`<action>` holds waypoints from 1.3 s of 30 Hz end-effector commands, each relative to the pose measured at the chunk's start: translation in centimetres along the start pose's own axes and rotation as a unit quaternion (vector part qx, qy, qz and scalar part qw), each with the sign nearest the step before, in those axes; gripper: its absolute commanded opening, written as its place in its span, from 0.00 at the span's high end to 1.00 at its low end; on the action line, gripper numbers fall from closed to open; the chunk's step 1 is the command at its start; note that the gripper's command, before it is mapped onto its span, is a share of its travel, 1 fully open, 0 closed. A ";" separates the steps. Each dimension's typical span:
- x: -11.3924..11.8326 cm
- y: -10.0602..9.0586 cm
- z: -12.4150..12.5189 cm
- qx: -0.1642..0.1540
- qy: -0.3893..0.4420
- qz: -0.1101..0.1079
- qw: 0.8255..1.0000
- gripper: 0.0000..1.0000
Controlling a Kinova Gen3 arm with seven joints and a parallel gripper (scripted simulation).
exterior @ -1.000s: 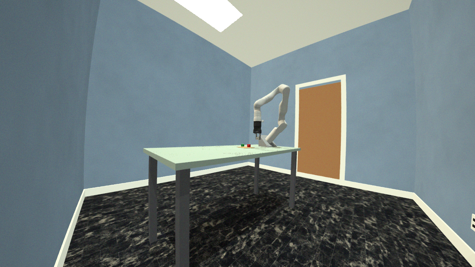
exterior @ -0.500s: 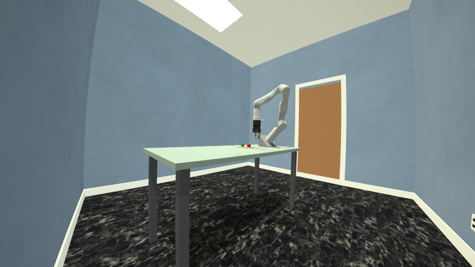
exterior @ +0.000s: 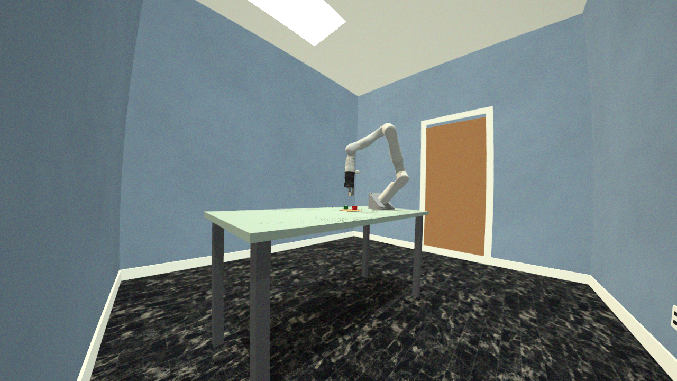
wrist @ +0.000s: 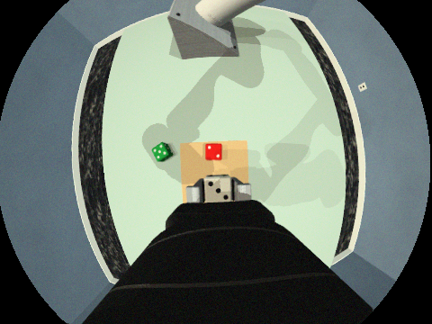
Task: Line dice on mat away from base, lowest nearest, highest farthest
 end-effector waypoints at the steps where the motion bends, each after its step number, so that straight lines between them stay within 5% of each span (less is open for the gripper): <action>1: -0.8 0.5 0.2 0.003 0.010 -0.006 1.000 0.43; 18: -0.8 1.2 0.3 0.003 0.010 -0.006 1.000 0.43; 39: -0.7 9.1 0.3 0.003 0.010 -0.006 1.000 0.43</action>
Point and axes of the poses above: the point where the finger pads meet when closed, its own y axis out along the fingers, its own x axis across the jaws, z = x × y, the point moved 4 cm from there along -y, back along the fingers, and after that the axes turned 6 degrees about y, right-handed, at the moved point
